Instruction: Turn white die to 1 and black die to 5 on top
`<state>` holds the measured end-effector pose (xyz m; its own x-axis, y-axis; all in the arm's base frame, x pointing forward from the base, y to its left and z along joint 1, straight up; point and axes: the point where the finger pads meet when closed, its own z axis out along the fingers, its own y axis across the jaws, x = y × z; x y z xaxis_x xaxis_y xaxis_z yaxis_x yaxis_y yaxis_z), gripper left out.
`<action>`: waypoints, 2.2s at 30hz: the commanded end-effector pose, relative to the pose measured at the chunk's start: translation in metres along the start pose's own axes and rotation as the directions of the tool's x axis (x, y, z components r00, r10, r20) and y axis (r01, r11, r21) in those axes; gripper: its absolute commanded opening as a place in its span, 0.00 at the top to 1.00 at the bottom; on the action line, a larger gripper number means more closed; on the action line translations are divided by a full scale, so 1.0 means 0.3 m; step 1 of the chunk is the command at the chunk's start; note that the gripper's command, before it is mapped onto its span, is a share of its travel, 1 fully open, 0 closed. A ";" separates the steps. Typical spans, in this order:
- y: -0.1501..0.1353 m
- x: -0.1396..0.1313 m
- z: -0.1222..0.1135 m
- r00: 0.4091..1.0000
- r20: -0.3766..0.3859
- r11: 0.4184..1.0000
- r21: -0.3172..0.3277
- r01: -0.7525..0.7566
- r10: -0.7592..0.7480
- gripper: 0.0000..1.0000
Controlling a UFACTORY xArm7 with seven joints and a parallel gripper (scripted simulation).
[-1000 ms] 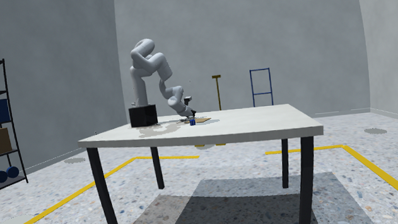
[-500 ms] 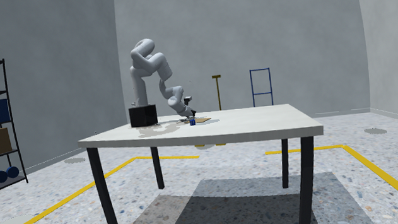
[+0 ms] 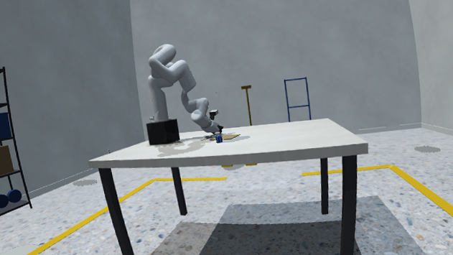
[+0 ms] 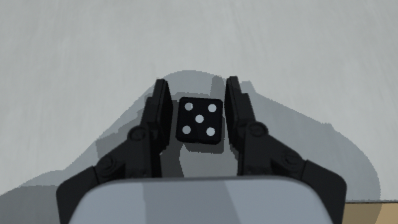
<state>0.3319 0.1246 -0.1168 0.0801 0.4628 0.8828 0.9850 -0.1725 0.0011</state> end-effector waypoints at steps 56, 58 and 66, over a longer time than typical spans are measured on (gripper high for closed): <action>-0.167 -0.055 -0.229 0.888 0.456 0.932 0.293 -0.213 0.060 0.53; -0.169 -0.055 -0.238 0.865 0.499 0.927 0.297 -0.228 0.053 0.53; -0.156 -0.040 -0.272 0.762 0.647 0.921 0.284 -0.265 0.020 0.53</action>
<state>0.2715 0.0621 -0.0948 0.1899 0.8422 0.5046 0.9479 -0.0233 -0.3178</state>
